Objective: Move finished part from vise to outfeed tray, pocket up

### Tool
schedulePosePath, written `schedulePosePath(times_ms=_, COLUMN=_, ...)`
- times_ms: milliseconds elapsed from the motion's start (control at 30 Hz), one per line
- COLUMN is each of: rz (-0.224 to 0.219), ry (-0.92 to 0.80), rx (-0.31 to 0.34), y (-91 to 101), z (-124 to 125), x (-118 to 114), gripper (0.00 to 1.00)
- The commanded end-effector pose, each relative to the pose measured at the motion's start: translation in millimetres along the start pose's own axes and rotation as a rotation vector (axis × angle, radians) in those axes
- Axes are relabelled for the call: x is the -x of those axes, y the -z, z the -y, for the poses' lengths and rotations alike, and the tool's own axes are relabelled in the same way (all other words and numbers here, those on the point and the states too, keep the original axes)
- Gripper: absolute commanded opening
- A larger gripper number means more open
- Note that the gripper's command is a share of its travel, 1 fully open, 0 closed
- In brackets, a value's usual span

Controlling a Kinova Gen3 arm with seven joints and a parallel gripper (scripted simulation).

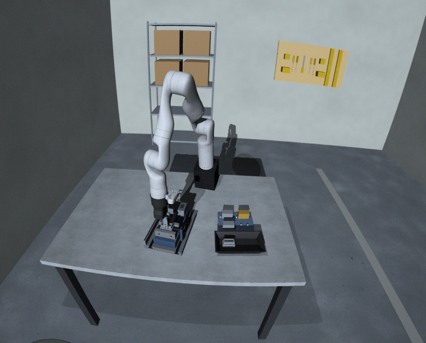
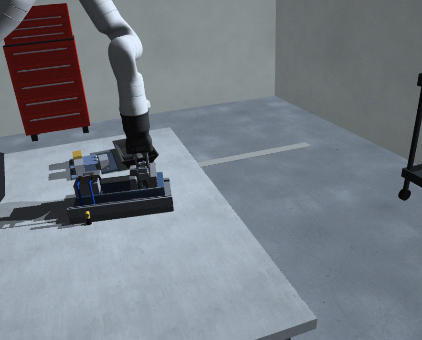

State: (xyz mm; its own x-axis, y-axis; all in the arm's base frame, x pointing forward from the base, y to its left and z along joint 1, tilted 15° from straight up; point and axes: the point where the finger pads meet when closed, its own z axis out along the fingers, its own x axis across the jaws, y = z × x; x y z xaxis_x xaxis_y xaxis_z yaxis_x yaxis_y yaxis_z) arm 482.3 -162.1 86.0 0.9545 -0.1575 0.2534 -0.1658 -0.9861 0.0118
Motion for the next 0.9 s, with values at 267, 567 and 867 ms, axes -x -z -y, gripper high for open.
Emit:
schedulePosePath(times_ms=267, rz=-0.008, ry=-0.004, rx=-0.002, y=-0.2, z=0.7, x=-2.6, gripper=0.0)
schedulePosePath(times_ms=567, rz=0.001, ry=-0.004, rx=-0.004, y=7.1, z=1.4, x=0.2, gripper=0.0)
schedulePosePath(times_ms=867, rz=0.0, ry=-0.004, rx=-0.004, y=18.4, z=1.1, x=-0.6, gripper=0.0)
